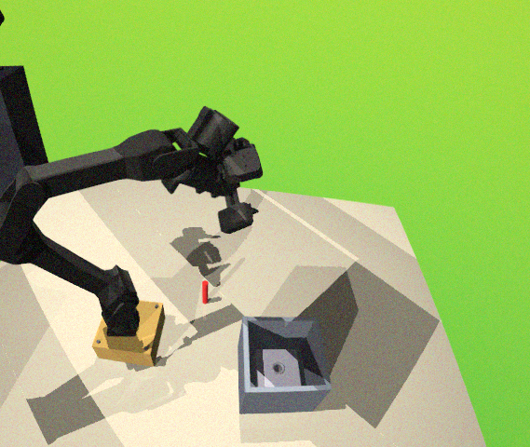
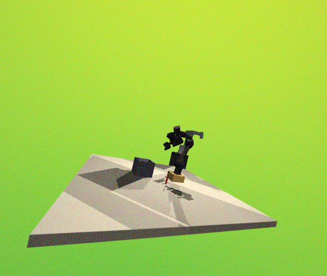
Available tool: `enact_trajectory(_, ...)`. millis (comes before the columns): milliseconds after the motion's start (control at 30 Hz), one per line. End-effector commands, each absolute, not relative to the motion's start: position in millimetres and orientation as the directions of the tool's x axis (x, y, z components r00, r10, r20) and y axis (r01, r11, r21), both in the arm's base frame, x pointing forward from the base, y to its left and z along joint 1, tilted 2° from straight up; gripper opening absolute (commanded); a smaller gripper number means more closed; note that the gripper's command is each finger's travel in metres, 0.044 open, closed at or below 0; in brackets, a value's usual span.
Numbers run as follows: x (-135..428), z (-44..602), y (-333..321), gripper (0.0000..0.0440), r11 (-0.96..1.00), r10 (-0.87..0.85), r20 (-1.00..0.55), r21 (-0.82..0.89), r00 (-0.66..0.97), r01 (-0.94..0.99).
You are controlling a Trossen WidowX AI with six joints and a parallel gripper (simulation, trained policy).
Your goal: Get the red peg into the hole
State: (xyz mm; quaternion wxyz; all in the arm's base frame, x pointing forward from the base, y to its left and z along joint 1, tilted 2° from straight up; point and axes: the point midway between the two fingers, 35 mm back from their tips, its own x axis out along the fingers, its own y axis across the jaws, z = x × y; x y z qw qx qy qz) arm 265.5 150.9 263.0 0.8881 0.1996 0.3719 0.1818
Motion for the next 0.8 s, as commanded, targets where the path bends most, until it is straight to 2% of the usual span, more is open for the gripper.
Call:
enact_trajectory(0,263,250,144,0.044,0.844,0.449,-0.642,0.532,0.622,-0.06)
enact_trajectory(367,247,213,127,0.044,0.776,0.382,-0.783,0.56,0.49,0.29)
enact_trajectory(767,222,177,113,0.0427,0.636,0.31,-0.903,0.43,0.299,0.641)
